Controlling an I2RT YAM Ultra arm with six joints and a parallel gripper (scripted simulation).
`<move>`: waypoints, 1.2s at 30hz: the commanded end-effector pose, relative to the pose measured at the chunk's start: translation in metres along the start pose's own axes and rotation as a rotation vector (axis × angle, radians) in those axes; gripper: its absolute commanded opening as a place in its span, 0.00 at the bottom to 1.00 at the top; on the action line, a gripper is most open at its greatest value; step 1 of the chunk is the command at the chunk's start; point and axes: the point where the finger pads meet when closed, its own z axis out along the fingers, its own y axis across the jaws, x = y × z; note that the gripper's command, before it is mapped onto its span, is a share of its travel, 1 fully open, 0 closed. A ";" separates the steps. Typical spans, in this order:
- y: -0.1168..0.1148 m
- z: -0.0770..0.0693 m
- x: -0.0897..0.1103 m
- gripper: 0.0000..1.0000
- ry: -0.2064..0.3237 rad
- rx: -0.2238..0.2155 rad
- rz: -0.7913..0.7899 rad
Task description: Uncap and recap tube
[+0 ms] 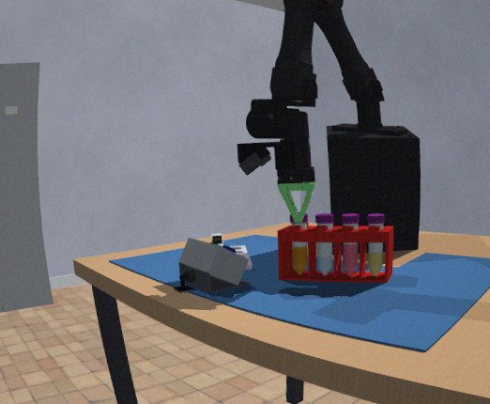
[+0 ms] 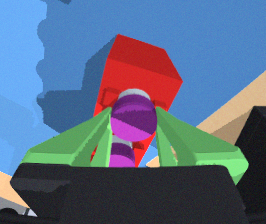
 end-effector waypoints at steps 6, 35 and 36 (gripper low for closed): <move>0.002 -0.002 -0.002 0.00 -0.010 -0.003 -0.418; 0.002 -0.003 -0.002 0.00 -0.011 0.005 -1.768; 0.002 -0.003 -0.002 0.00 -0.011 0.005 -1.768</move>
